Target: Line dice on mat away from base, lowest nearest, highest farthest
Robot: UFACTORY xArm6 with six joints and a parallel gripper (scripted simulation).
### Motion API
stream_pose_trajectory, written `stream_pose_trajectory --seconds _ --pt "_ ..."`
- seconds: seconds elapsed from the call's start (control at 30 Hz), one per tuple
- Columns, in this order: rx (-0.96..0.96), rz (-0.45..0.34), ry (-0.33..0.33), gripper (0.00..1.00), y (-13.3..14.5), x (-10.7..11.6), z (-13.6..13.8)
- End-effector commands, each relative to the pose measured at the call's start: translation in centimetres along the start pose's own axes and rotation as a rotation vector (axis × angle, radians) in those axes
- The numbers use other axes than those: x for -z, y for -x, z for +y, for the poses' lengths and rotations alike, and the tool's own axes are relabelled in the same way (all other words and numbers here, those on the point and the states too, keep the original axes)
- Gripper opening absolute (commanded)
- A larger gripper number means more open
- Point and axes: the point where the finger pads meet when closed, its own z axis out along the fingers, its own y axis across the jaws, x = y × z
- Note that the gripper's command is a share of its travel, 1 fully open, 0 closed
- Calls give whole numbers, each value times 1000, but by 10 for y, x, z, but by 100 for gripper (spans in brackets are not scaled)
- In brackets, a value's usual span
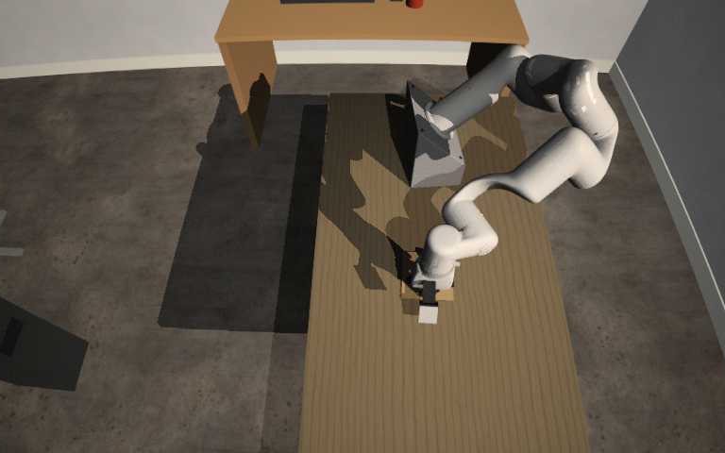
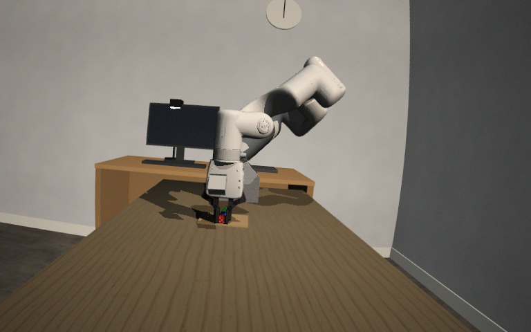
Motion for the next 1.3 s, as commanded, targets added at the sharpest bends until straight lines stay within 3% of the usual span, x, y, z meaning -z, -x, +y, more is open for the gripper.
stream_pose_trajectory --seconds 0.0,0.73,0.97,1.1,1.27 --pt "1 3 1 15 -1 1 0" --pt "1 3 1 15 -1 1 0" --pt "1 3 1 28 -1 1 0" --pt "1 3 1 28 -1 1 0" --pt "1 3 1 36 -1 1 0"
